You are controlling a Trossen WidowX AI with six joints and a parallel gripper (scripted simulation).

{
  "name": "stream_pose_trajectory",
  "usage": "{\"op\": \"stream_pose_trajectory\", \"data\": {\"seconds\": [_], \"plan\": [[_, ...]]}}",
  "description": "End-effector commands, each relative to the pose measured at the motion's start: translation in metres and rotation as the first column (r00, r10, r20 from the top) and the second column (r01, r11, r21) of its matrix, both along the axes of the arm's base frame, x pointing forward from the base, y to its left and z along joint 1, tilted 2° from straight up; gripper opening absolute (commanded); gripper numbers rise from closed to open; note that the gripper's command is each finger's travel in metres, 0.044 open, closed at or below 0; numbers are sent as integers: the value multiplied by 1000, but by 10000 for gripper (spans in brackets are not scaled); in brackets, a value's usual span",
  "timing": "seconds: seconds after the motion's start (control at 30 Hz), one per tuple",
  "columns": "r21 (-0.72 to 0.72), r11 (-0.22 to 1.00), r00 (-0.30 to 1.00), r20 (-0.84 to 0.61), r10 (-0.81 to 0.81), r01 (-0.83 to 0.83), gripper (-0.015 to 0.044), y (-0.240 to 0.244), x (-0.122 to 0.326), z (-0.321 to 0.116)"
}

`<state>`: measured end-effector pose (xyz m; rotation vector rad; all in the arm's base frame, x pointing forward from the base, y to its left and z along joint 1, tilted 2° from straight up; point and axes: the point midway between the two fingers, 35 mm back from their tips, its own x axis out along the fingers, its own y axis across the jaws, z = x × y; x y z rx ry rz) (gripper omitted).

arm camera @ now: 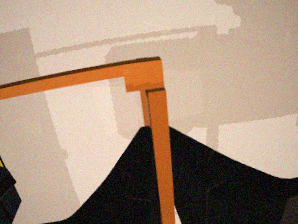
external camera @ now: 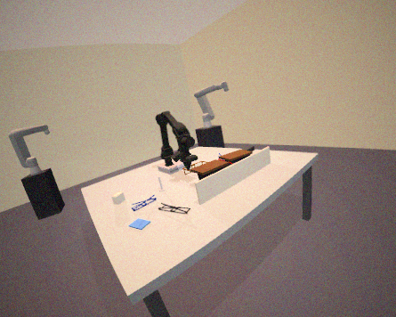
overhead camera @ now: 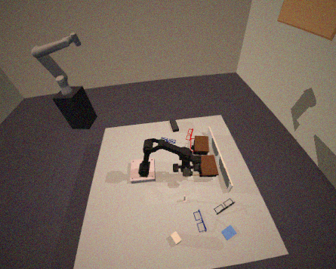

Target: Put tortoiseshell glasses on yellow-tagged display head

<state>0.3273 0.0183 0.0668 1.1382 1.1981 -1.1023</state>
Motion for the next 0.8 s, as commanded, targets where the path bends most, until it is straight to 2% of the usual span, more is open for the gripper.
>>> {"op": "stream_pose_trajectory", "data": {"seconds": [0.0, 0.77], "plan": [[-2, 1000, 1000, 7, -4, 4, 0, 0, 8, 2], [-1, 1000, 1000, 9, -4, 4, 0, 3, 34, 3]]}}
